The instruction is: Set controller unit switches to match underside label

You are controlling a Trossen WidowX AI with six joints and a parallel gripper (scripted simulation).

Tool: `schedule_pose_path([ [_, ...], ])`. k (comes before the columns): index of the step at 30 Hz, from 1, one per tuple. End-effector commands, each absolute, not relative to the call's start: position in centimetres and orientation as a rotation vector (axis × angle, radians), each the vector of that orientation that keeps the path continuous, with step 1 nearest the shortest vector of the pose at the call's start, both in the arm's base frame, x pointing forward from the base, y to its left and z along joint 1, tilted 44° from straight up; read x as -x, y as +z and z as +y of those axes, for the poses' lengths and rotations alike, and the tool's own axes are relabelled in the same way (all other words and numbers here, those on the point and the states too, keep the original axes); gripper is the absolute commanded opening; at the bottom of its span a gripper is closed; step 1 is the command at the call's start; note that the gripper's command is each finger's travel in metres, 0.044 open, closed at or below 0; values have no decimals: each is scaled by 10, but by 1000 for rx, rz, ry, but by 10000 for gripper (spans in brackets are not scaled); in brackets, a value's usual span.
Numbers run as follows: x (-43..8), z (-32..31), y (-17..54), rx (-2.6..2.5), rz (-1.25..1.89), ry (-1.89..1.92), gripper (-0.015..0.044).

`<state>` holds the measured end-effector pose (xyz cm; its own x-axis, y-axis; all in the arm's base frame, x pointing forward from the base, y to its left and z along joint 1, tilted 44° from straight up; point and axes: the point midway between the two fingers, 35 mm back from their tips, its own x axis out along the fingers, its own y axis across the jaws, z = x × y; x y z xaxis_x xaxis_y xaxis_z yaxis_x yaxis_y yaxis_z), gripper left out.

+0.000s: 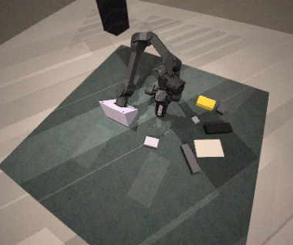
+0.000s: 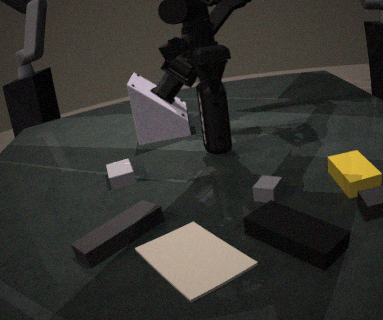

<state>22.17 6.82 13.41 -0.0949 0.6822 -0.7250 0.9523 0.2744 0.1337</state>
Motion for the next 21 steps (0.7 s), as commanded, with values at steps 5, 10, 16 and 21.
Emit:
schedule_pose_path([
  [5,-220,66,124,-1455,1869,-501,338],
  [10,-222,63,121,-1455,1869,-501,338],
  [16,-223,60,117,-1455,1869,-501,338],
  [21,-224,58,114,-1454,1869,-501,338],
])
